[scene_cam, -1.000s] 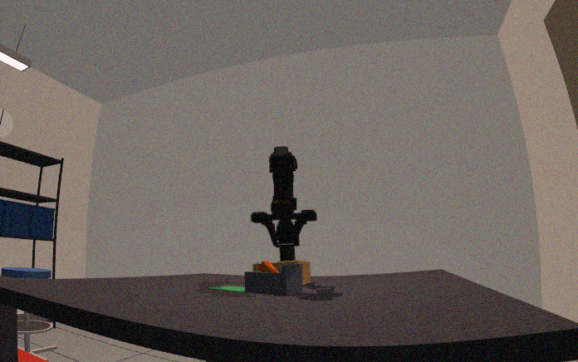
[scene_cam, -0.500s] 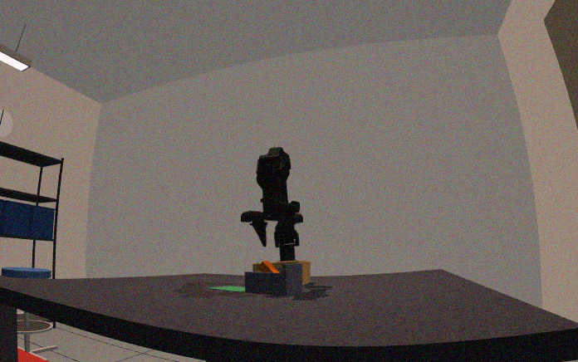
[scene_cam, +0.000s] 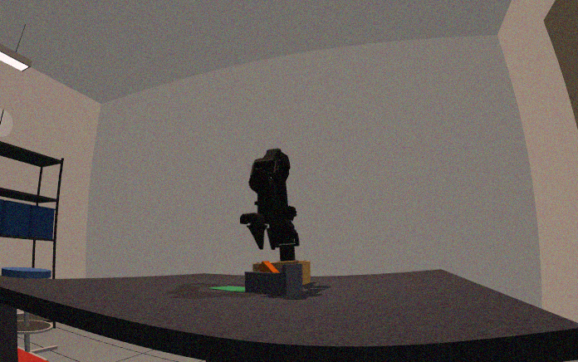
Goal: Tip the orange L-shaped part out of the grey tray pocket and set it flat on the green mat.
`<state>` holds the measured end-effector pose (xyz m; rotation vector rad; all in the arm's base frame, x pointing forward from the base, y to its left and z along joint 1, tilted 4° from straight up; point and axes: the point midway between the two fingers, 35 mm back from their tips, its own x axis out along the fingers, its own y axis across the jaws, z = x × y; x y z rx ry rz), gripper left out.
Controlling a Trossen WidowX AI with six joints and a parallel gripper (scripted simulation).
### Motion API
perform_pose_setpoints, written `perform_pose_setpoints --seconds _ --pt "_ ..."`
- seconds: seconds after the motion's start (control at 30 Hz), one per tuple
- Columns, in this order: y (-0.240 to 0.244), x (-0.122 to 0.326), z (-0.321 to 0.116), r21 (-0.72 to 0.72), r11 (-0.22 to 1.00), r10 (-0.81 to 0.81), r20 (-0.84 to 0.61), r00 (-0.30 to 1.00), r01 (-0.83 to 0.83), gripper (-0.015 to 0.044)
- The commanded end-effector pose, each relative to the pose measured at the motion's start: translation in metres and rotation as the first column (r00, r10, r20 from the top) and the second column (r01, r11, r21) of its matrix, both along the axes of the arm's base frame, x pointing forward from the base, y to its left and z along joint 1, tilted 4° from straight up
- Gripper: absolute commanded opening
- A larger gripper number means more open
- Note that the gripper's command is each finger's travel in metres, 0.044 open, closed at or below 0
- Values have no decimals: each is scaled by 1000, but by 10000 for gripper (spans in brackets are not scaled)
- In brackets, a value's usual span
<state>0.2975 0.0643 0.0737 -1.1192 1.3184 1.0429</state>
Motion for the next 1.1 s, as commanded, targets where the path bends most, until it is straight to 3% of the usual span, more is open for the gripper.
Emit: perform_pose_setpoints --seconds 0.0,1.07 --pt "-3 -2 -18 -8 1000 11 -10 1000 -11 280" --pt "-6 -2 -63 -8 1000 11 -11 1000 -11 280"
